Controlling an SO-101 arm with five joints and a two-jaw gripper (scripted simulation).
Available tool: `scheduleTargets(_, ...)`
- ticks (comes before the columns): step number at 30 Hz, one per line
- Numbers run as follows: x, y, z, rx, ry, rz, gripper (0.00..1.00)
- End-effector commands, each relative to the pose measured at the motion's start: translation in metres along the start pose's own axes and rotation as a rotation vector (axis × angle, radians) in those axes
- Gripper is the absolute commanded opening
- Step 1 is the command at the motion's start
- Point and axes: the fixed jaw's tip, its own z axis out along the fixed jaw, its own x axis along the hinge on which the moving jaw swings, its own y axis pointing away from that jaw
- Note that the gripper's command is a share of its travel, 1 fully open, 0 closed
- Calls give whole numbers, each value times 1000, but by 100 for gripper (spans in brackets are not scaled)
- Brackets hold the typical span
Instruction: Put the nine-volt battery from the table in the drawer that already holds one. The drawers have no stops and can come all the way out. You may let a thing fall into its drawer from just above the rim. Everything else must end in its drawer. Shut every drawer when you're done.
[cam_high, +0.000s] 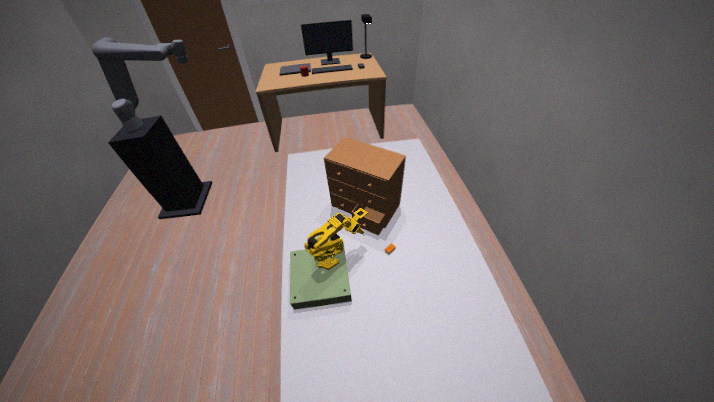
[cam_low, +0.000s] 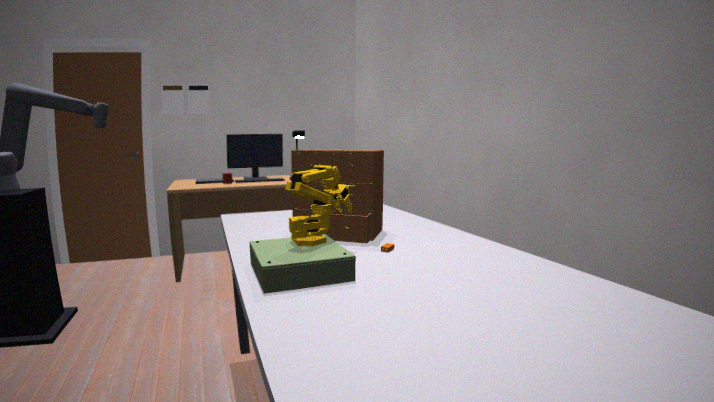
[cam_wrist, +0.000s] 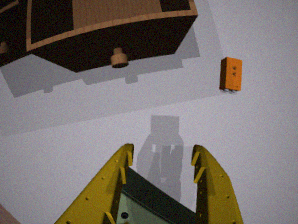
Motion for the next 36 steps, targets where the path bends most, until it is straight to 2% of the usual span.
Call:
scheduleTargets(1,-2,-1,-2,4,-9,16,21)
scheduleTargets(25,-2,-1,-2,4,-9,16,21)
scheduleTargets(36,-51,12,-28,-40,-252,-44,21)
